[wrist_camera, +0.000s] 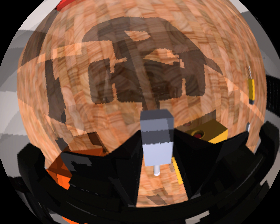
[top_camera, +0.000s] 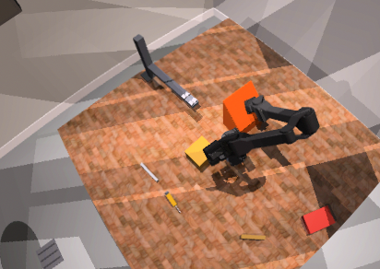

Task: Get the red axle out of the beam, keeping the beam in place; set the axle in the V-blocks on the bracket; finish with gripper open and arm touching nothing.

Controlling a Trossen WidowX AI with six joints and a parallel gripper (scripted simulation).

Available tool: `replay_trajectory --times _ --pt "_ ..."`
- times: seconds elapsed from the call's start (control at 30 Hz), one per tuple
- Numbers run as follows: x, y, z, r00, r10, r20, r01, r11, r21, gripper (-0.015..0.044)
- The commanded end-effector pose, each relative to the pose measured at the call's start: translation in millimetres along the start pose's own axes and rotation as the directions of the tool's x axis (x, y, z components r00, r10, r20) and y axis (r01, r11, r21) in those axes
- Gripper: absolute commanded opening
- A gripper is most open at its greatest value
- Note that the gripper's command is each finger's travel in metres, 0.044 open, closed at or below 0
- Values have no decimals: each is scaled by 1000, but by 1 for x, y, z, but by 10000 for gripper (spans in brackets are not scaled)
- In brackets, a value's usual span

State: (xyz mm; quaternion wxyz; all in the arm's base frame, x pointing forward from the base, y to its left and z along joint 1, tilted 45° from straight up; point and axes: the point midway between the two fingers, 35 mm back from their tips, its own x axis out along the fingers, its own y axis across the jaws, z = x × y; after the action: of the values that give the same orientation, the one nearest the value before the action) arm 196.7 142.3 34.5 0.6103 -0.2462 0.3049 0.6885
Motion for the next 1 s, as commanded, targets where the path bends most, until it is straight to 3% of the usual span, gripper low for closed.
replay_trajectory --times 0.0,0.27,0.6,0.97 --pt "-18 0 0 1000 1 5 -1 1000 -5 0" --pt "-22 -2 -2 1000 1 8 0 999 -41 0" --pt "-21 -2 -3 1000 1 8 2 953 -303 0" --pt "-24 -31 17 1000 -1 8 3 942 -336 0"
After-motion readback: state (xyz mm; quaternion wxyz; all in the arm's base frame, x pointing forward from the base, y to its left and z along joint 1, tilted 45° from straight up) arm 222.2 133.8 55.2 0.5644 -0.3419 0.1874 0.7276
